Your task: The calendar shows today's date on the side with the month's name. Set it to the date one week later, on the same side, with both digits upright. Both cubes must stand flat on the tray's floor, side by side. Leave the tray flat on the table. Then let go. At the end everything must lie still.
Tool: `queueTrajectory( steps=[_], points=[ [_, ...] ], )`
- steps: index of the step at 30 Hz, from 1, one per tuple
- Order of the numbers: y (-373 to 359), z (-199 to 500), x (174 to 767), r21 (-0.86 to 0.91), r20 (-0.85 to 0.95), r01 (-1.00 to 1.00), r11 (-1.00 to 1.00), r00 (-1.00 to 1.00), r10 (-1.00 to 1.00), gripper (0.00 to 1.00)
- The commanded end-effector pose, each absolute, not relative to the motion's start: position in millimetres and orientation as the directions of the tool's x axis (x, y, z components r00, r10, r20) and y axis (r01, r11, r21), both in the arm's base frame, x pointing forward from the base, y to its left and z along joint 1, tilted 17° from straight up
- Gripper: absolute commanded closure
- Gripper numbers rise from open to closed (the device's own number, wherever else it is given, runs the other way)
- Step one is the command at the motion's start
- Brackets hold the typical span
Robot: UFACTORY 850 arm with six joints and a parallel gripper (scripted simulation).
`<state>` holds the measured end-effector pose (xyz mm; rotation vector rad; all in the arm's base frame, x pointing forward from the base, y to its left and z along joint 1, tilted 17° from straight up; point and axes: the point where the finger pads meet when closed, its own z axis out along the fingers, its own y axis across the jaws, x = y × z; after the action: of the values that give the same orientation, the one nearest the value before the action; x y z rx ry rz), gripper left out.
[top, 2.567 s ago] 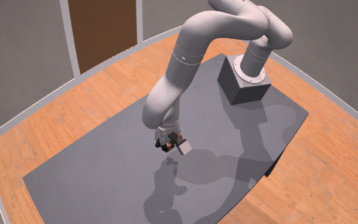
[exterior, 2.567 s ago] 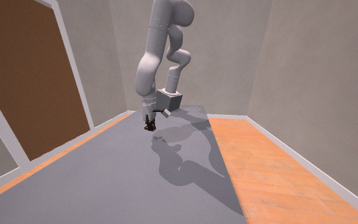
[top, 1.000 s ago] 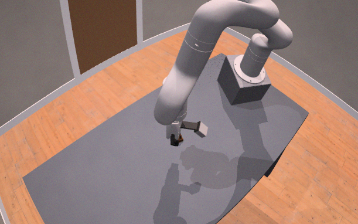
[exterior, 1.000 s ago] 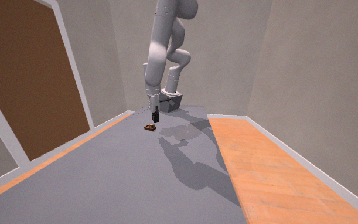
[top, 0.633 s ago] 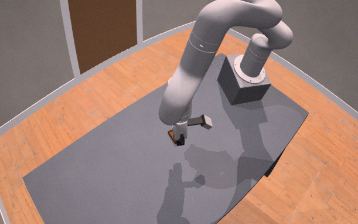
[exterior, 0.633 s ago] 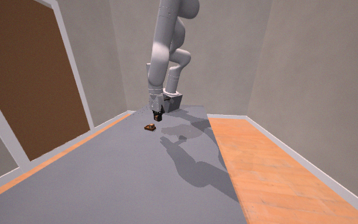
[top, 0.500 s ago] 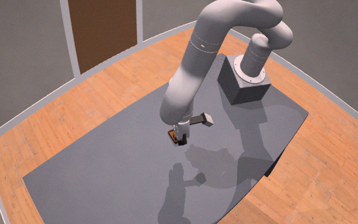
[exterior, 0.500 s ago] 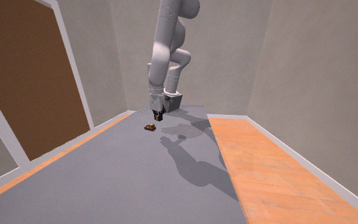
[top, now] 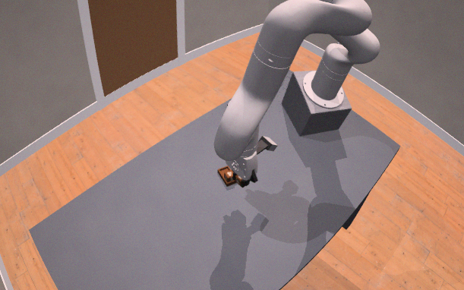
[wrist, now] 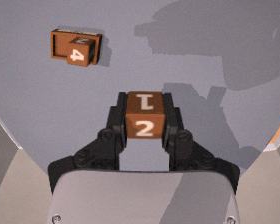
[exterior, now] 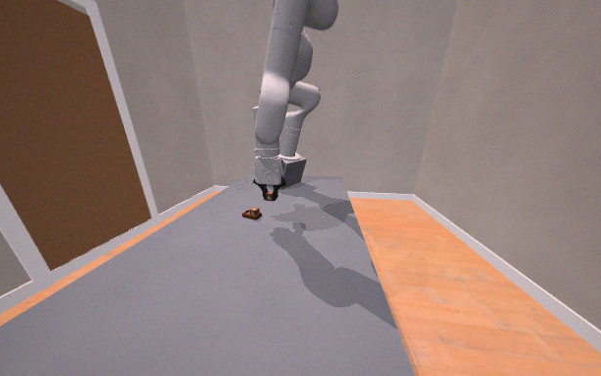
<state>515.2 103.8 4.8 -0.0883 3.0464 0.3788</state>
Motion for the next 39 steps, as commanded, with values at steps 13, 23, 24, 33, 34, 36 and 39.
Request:
queueTrajectory(
  steps=[13, 23, 24, 33, 34, 36, 39],
  points=[
    [106.2, 5.7, 510.1, 0.244, -0.162, -0.198, 0.949, -0.973, -0.162, 0.73],
    [106.5, 4.4, 510.2, 0.244, -0.162, -0.198, 0.949, -0.973, -0.162, 0.73],
    [106.8, 3.6, 510.3, 0.244, -0.163, -0.198, 0.949, -0.973, -0.162, 0.73],
    [111.3, -12.7, 512.0, 0.244, -0.163, -0.199, 0.949, -0.973, -0.162, 0.73],
    [112.4, -16.5, 512.3, 0.244, -0.163, -0.199, 0.949, -0.973, -0.162, 0.73],
    [114.7, -24.7, 513.2, 0.244, -0.163, -0.199, 0.949, -0.973, -0.162, 0.73],
    [118.6, -38.5, 514.6, 0.244, -0.163, -0.199, 0.949, -0.973, -0.162, 0.73]
  ],
)
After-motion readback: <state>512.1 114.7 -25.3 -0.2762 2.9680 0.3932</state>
